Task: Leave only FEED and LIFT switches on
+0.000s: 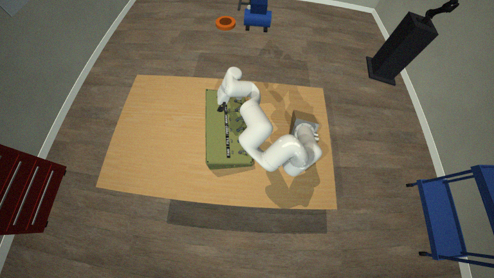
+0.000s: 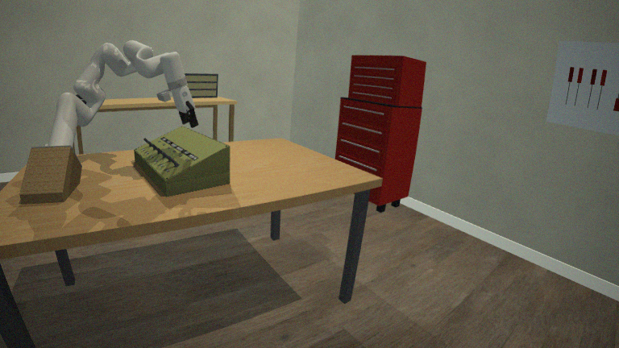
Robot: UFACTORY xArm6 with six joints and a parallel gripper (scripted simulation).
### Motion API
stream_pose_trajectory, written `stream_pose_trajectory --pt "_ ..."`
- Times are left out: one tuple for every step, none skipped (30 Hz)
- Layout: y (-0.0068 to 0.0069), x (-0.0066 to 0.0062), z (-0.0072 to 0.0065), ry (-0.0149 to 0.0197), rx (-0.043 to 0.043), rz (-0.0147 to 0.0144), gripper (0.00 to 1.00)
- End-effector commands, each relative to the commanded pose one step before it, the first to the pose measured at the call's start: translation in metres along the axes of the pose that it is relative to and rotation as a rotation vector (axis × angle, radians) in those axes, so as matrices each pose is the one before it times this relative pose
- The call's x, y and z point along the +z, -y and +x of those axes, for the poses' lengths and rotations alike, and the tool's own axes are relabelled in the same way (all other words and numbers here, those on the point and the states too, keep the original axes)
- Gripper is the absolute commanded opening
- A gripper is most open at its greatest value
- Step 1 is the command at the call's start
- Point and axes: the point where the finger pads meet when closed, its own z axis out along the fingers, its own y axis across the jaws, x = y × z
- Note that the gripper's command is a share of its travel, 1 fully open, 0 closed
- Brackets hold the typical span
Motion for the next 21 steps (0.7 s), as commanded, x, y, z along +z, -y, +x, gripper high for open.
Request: stream_pose_trajectory --pt "0.01026 -0.00151 -0.00125 0.00238 -0.00145 0.00237 1.0" --pt "0.00322 0.0 0.00001 0.0 0.0 0.0 1.0" --pt "0.00343 0.0 -0.00001 0.0 0.0 0.0 1.0" --pt "0.0036 0.0 0.0 0.0 0.0 0.0 1.0" --pt "0.00373 0.0 0.0 0.0 0.0 0.0 1.0" --pt "0.00382 0.0 0.00001 0.0 0.0 0.0 1.0" --pt "0.00382 0.0 -0.00001 0.0 0.0 0.0 1.0" --pt "0.00378 0.0 0.0 0.0 0.0 0.0 1.0" --pt "0.0 0.0 0.0 0.0 0.0 0.0 1.0" --pt "0.0 0.0 0.0 0.0 0.0 0.0 1.0" --pt "0.00369 0.0 0.0 0.0 0.0 0.0 1.0" --pt "0.00356 0.0 0.00001 0.0 0.0 0.0 1.0" --pt "0.00338 0.0 0.0 0.0 0.0 0.0 1.0" --pt "0.00317 0.0 0.0 0.0 0.0 0.0 1.0" --pt "0.00295 0.0 0.00001 0.0 0.0 0.0 1.0" --pt "0.00267 0.0 -0.00001 0.0 0.0 0.0 1.0" --pt "0.0024 0.0 0.0 0.0 0.0 0.0 1.0" --pt "0.0021 0.0 0.0 0.0 0.0 0.0 1.0" --pt "0.00181 0.0 0.00001 0.0 0.0 0.0 1.0" --pt "0.00149 0.0 -0.00001 0.0 0.0 0.0 1.0" --pt "0.0012 0.0 0.0 0.0 0.0 0.0 1.0"
